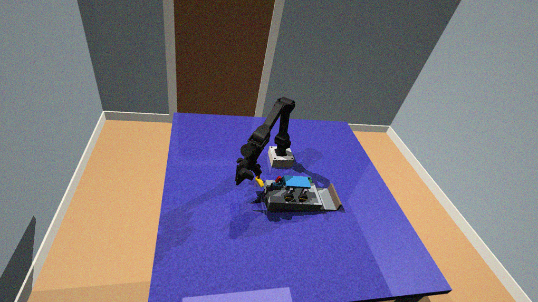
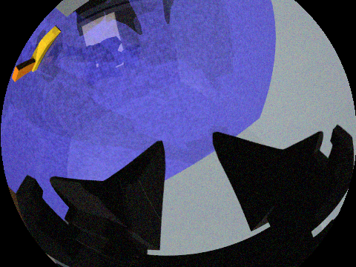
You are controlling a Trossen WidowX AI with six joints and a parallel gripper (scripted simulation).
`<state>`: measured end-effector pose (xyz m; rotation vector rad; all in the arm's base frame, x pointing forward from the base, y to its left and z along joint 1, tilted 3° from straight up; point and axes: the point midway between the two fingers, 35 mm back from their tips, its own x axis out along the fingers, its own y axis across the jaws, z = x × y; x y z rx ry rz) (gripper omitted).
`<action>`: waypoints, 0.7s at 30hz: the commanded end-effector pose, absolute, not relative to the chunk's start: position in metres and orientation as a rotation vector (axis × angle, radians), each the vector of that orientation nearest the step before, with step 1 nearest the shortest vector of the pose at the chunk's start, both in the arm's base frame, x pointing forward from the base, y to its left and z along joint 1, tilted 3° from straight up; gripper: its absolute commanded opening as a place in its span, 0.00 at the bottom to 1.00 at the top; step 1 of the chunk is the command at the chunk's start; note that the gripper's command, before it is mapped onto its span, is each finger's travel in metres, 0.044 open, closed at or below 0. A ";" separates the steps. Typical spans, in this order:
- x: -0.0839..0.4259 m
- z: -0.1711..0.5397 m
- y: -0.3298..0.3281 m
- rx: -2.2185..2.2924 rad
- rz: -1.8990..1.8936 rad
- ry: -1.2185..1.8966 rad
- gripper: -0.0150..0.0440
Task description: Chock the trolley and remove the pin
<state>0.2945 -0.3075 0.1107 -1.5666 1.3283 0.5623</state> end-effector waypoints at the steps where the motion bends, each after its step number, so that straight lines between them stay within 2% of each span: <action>1: 0.264 0.105 -0.274 -1.562 0.803 1.307 0.58; 11: 0.173 0.103 -0.175 -1.462 1.427 1.111 0.58; 21: 0.168 0.093 -0.170 -1.452 1.465 1.091 0.58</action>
